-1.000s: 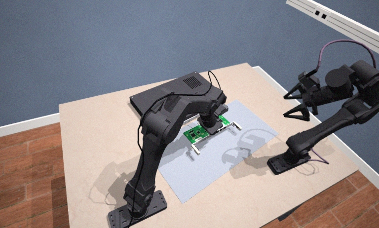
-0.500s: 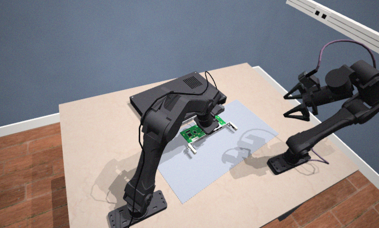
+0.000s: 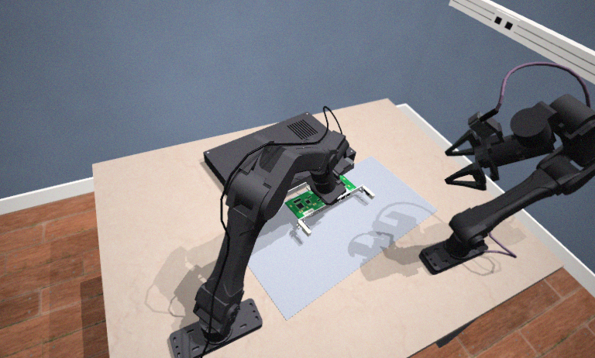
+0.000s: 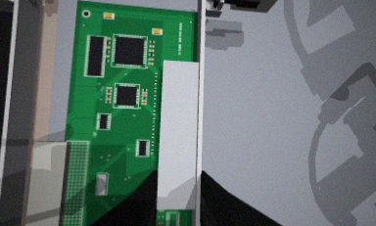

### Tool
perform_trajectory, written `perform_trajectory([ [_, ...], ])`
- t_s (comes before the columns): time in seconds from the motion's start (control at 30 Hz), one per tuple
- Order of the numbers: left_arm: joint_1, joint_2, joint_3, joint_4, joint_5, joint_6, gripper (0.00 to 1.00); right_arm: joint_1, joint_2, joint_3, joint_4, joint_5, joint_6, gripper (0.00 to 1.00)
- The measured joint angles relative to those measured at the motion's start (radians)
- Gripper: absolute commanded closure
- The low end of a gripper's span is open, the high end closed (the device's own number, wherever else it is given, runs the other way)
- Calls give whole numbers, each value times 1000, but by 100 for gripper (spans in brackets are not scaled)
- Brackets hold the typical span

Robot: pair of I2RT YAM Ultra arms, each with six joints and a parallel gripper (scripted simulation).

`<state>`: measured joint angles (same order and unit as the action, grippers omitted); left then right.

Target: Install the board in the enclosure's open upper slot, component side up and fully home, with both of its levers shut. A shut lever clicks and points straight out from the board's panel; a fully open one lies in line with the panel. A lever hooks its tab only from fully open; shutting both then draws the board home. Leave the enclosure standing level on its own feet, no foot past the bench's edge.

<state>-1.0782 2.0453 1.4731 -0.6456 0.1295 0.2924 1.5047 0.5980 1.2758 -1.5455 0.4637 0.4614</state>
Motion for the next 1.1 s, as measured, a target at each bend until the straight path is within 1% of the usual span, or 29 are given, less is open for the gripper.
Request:
perform_trajectory([
  [0.2, 5, 1, 21, 13, 8, 29, 81, 0, 0, 0, 0, 0, 0, 0],
  [0.43, 56, 1, -10, 48, 10, 52, 81, 0, 0, 0, 0, 0, 0, 0],
  [0.87, 56, 0, -11, 64, 10, 59, 81, 0, 0, 0, 0, 0, 0, 0],
  [1.0, 56, 1, -52, 110, 10, 64, 81, 0, 0, 0, 0, 0, 0, 0],
  [1.1, 55, 1, -77, 113, 10, 64, 81, 0, 0, 0, 0, 0, 0, 0],
])
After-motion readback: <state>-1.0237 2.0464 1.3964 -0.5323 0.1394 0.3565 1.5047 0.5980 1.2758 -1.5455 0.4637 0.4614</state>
